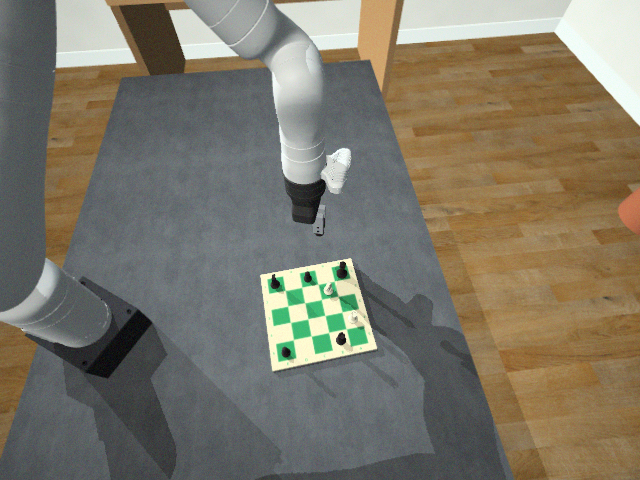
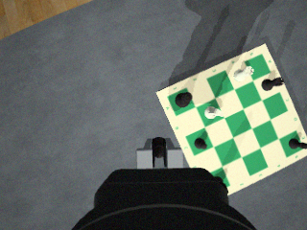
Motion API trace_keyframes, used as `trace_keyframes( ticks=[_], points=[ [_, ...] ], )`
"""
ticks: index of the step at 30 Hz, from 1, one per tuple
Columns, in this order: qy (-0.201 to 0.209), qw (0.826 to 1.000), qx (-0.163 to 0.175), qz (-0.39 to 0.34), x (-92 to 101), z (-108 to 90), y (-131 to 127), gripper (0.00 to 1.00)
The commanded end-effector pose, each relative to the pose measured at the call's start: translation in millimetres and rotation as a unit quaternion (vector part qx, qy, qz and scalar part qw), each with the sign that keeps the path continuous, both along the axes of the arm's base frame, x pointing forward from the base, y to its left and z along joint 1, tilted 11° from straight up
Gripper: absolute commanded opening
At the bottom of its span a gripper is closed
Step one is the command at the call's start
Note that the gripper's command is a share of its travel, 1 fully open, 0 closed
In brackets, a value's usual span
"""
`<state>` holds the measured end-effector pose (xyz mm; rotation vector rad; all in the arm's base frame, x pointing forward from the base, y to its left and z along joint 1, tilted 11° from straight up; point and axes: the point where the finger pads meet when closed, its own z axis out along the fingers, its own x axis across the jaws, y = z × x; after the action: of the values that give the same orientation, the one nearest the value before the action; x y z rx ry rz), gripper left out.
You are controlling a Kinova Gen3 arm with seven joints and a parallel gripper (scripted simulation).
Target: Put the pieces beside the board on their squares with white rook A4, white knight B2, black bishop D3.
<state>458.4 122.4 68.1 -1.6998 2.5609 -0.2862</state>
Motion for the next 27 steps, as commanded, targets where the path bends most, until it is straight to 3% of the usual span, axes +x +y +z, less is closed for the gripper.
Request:
trace_keyframes(
  ticks=[1,6,9,12,13,16,27],
  points=[
    [-0.001,1.000,0.001,0.001,0.3,1.5,1.9,0.00],
    [-0.003,1.000,0.003,-0.009,-2.3,2.7,-7.0,0.00],
    [-0.010,0.998,0.012,-0.058,-16.9,7.6,-46.1,0.00],
    [-0.019,0.991,0.022,-0.127,-45.3,12.0,-97.1,0.00],
    [-0.019,0.991,0.022,-0.127,-45.3,12.0,-97.1,0.00],
    [-0.024,0.984,0.028,-0.176,-70.7,13.6,-129.7,0.00],
    [-0.025,0.982,0.030,-0.186,-76.9,13.8,-136.5,0.00]
  ],
)
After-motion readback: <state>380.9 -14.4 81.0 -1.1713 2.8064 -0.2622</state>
